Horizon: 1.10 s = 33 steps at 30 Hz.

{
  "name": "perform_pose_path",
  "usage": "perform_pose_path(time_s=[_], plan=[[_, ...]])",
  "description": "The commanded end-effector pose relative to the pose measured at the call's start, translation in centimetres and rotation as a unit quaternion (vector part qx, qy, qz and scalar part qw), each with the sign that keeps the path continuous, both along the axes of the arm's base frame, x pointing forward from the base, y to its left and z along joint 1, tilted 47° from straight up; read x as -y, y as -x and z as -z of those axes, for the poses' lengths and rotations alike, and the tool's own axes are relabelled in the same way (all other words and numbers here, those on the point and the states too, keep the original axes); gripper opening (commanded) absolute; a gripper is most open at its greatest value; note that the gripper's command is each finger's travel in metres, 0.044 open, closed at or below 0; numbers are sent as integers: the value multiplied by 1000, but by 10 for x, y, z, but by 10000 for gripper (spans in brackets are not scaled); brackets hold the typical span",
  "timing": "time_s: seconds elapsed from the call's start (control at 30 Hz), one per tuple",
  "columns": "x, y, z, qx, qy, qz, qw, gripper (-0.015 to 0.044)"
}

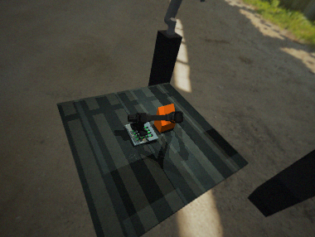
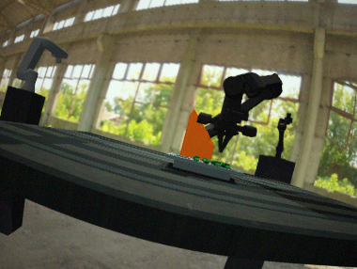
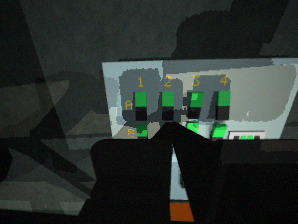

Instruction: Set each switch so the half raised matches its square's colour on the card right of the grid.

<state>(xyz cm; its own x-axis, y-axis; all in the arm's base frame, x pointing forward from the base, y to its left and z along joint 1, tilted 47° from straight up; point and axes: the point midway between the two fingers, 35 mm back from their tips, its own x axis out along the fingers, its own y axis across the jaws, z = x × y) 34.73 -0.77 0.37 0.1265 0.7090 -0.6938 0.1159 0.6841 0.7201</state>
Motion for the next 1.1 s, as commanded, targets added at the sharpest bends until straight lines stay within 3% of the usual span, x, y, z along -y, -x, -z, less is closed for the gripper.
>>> perform_pose_path(time_s=[0.0,1.07], plan=[[-3,0,4,1,-3,7,1000,0],[-20,-3,21,1,-3,7,1000,0]])
